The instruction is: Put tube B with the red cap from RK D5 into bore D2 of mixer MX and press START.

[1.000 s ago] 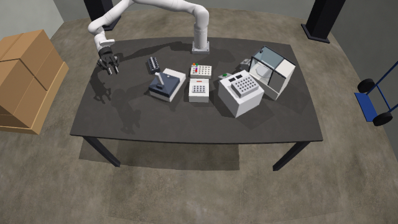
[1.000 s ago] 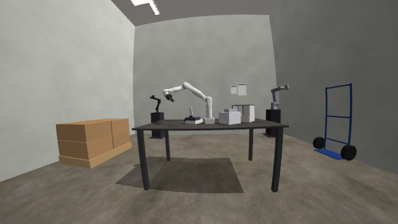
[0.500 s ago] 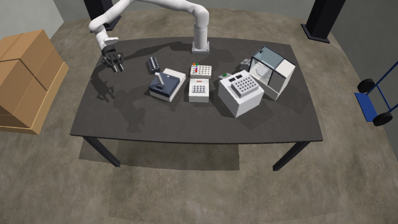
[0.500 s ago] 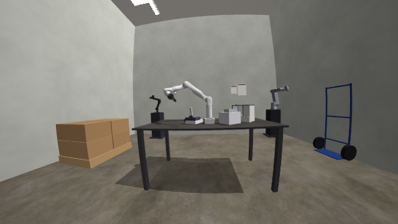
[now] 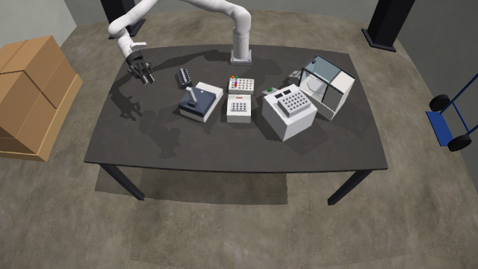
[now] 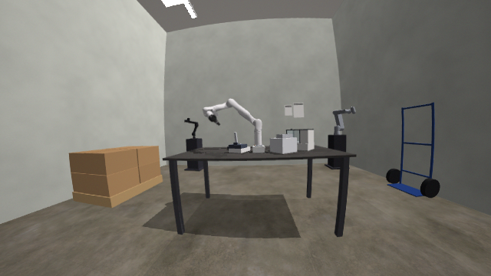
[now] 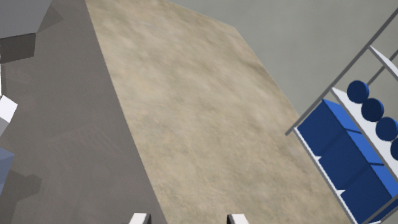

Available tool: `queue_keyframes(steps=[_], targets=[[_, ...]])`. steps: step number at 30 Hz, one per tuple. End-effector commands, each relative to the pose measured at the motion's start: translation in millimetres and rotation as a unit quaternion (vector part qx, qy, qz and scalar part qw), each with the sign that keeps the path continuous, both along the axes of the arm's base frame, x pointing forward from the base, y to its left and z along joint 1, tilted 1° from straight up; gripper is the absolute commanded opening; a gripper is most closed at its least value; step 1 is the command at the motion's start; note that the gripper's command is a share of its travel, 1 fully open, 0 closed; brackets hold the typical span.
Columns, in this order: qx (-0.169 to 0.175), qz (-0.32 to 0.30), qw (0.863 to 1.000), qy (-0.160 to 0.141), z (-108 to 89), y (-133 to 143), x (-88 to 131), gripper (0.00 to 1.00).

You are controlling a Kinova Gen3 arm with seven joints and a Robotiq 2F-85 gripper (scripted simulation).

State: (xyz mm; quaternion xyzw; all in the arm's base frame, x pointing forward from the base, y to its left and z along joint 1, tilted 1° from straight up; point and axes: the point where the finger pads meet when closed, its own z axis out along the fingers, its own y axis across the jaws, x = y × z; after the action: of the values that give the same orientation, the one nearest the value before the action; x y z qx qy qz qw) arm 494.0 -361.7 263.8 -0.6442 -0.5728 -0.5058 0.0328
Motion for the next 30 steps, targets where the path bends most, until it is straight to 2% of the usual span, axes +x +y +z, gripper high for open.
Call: queue_keyframes(steps=[1,30], targets=[[-0.012,0.014,1.0,-0.002,1.8,7.0,-3.8,0.42],[-0.088,0.113,0.99,-0.008,4.5,54.9,-31.3,0.42]])
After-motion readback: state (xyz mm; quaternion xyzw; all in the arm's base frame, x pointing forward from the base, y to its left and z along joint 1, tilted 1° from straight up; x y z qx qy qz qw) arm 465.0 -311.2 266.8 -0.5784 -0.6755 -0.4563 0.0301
